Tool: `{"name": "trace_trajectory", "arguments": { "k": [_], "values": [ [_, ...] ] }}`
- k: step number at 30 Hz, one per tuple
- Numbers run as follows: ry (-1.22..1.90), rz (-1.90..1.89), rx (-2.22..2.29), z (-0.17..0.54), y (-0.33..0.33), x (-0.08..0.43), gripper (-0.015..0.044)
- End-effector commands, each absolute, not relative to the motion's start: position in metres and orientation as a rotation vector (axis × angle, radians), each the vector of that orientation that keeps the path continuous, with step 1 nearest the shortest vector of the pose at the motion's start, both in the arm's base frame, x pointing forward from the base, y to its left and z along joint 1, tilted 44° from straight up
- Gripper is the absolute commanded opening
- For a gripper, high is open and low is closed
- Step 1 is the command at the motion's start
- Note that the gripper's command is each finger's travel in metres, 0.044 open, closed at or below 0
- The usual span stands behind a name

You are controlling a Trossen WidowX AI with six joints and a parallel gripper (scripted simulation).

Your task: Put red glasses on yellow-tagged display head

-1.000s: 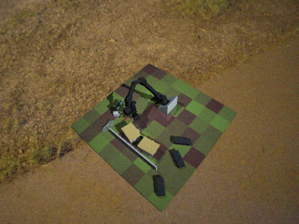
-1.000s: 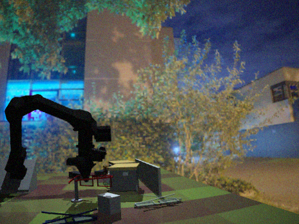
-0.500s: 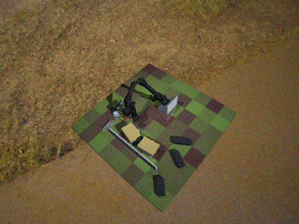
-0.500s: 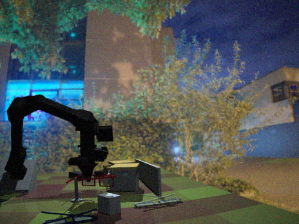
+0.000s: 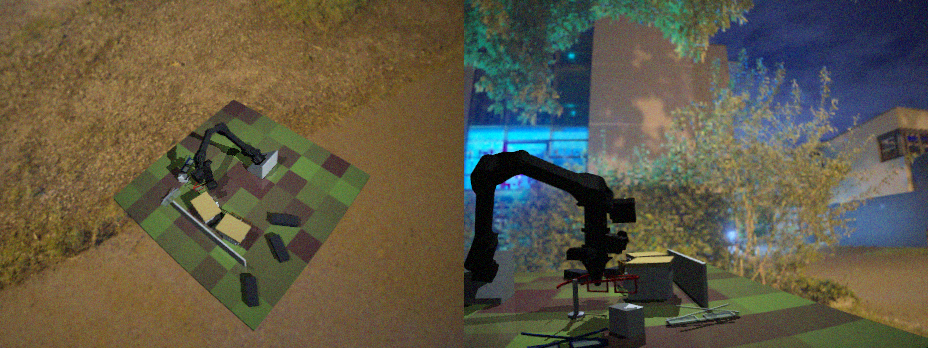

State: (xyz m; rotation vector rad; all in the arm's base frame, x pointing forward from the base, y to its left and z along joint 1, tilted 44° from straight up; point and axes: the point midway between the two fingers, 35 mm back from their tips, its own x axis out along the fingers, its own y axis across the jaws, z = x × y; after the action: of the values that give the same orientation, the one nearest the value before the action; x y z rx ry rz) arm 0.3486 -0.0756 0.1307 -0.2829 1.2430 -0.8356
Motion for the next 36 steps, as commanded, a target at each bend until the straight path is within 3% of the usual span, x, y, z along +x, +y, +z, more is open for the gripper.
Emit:
{"name": "trace_trajectory", "arguments": {
  "k": [1,36],
  "values": [
    [1.243,-0.839,-0.287,0.131,-0.0762,0.3518,0.0],
    [1.243,-0.839,-0.287,0.1308,-0.0758,0.3535,0.0]
  ]
}}
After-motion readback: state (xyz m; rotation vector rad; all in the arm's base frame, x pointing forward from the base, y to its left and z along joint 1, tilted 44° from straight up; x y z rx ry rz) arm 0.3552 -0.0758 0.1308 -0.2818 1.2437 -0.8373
